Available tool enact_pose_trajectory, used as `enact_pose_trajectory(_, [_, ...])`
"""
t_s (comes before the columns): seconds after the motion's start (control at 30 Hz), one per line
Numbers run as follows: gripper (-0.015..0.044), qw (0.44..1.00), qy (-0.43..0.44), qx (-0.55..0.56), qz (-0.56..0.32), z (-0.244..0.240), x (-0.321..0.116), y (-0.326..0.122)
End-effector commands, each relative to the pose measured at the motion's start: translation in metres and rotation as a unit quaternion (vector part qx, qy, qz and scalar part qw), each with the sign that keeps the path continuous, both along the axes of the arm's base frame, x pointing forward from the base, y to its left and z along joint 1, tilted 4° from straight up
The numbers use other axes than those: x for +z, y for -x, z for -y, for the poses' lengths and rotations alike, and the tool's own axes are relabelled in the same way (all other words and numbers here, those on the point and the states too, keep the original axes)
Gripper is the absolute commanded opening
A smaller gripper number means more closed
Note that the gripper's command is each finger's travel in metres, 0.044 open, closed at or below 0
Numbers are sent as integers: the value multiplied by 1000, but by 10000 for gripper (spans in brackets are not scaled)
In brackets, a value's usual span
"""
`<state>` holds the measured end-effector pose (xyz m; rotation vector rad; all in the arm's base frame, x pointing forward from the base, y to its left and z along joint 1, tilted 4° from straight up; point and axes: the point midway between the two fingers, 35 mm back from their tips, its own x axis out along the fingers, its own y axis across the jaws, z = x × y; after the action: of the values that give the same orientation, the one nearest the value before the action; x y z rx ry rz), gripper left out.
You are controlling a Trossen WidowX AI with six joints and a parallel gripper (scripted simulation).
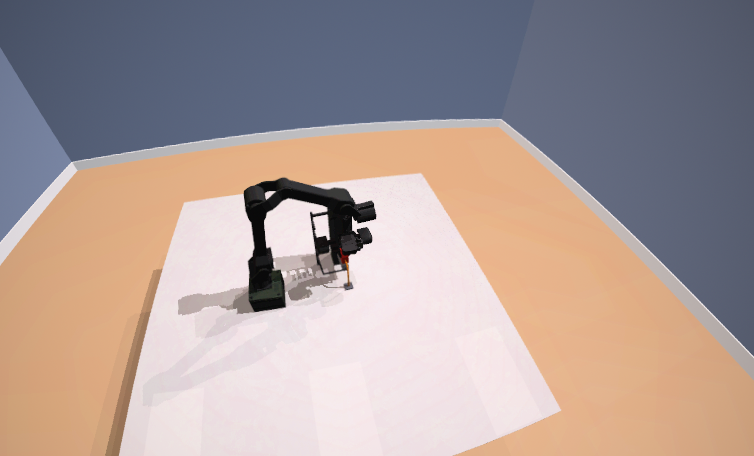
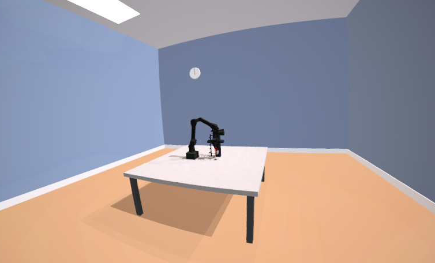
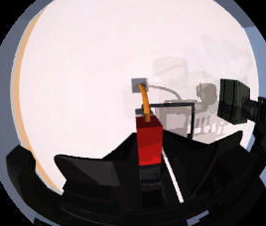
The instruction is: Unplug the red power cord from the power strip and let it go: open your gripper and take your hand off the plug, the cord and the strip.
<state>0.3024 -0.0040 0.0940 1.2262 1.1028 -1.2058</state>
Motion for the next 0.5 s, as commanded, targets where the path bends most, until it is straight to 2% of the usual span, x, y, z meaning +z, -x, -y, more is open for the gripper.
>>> enact_pose_trajectory(0.0, [0,1000,0,1,2,2,0,-1])
enact_pose_trajectory(0.47, [0,1000,1,0,1,24,2,-2])
